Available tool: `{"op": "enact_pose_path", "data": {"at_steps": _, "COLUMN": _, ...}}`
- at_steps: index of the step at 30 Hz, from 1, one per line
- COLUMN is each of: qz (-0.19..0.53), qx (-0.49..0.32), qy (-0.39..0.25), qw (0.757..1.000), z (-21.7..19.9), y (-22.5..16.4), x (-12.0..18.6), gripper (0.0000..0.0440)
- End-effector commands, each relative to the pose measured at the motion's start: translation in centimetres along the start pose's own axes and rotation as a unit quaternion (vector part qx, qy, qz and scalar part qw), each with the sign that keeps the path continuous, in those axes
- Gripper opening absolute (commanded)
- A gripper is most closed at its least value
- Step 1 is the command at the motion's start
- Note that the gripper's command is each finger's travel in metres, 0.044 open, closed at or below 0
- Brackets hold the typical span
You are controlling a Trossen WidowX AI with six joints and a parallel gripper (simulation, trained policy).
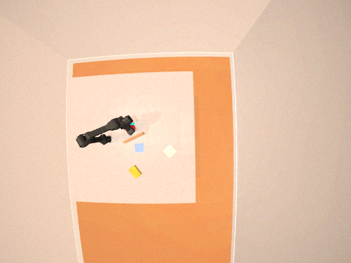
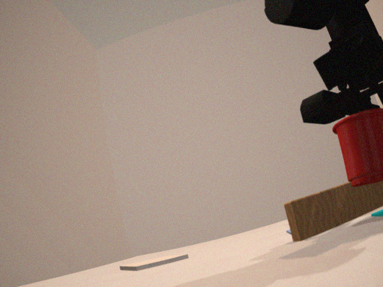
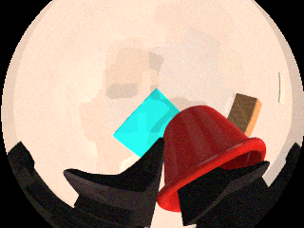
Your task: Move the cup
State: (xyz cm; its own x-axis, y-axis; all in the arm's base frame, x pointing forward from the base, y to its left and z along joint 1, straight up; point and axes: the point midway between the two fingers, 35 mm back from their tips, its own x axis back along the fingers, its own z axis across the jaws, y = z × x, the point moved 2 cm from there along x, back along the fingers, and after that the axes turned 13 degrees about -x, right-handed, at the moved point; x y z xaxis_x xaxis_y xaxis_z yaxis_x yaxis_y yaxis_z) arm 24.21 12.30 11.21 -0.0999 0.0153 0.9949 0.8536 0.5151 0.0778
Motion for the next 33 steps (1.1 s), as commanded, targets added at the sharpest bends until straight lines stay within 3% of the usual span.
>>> {"op": "enact_pose_path", "data": {"at_steps": 1, "qz": 0.001, "qx": -0.004, "qy": -0.003, "qw": 1.0, "z": 0.3, "y": -0.5, "x": -0.7, "gripper": 0.0}}
{"op": "enact_pose_path", "data": {"at_steps": 13, "qz": 0.01, "qx": -0.011, "qy": -0.005, "qw": 1.0, "z": 1.4, "y": -2.6, "x": -2.9, "gripper": 0.0011}}
{"op": "enact_pose_path", "data": {"at_steps": 20, "qz": -0.01, "qx": -0.016, "qy": 0.0, "qw": 1.0, "z": 1.5, "y": -2.4, "x": -2.8, "gripper": 0.0049}}
{"op": "enact_pose_path", "data": {"at_steps": 24, "qz": -0.032, "qx": -0.021, "qy": 0.008, "qw": 0.999, "z": 1.6, "y": -2.1, "x": -2.2, "gripper": 0.0116}}
{"op": "enact_pose_path", "data": {"at_steps": 33, "qz": -0.061, "qx": -0.025, "qy": 0.024, "qw": 0.998, "z": 1.7, "y": -2.5, "x": -1.0, "gripper": 0.0148}}
